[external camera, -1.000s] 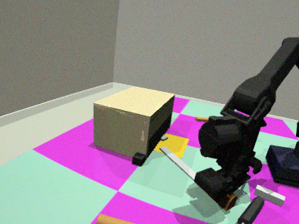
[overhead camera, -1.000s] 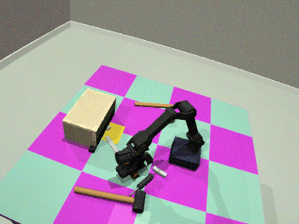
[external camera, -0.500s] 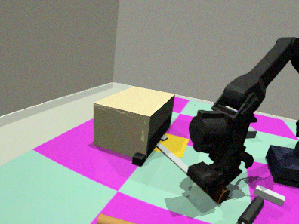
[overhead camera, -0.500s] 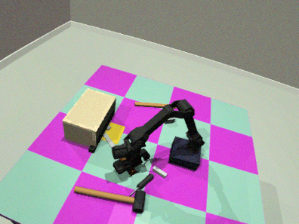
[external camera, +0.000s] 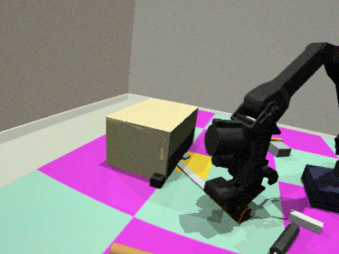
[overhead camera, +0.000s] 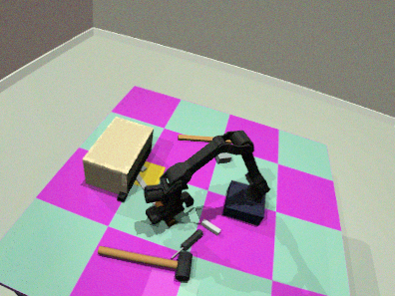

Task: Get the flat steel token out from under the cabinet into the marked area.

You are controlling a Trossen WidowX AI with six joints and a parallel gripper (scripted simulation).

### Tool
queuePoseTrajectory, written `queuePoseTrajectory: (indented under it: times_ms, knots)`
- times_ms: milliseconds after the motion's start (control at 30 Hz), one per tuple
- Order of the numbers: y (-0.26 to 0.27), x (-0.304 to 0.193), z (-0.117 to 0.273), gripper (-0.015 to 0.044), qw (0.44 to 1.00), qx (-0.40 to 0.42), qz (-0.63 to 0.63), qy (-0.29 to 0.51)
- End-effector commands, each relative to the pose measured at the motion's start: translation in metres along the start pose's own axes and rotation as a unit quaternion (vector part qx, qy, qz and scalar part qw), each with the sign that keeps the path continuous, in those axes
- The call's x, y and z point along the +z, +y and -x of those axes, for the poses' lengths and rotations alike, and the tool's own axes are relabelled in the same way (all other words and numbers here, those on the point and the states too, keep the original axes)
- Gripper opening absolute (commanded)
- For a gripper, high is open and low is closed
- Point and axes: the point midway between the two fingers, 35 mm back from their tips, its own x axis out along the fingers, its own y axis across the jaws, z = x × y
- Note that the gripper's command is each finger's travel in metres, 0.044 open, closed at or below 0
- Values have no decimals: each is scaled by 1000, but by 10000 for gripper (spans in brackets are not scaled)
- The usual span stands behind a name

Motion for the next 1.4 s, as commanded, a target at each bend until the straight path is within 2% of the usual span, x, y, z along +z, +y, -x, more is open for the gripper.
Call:
queuePoseTrajectory:
  times_ms: [0,1067,1367]
  knots:
    - [0,12,0,0,1000,0,0,-2]
    - [0,74,1,0,1000,0,0,-4]
    - [-3,76,1,0,1000,0,0,-4]
